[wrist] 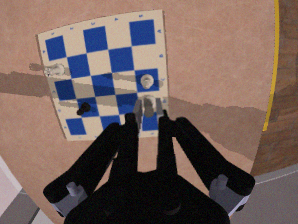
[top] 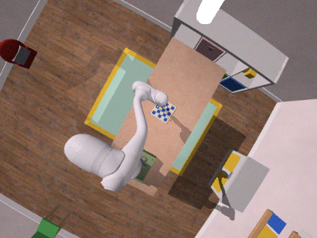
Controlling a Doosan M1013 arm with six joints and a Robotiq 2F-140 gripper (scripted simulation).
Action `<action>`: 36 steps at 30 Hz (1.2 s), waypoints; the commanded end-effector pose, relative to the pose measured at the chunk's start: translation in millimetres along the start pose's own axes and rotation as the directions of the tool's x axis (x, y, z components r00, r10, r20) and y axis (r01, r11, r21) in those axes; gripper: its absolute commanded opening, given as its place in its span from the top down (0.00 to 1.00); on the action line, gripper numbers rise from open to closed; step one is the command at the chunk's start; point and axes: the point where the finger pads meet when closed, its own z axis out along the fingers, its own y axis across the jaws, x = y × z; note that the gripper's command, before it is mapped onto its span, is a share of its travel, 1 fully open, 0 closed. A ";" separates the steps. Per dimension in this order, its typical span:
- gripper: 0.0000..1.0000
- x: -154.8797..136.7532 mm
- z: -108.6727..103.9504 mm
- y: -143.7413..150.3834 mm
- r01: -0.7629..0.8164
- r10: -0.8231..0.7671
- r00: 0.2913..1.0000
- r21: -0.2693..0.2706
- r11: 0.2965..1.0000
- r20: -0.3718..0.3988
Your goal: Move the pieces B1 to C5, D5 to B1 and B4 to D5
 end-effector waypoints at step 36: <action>0.75 0.0 -64.7 0.0 0.000 0.000 1.000 0.000 1.000 0.000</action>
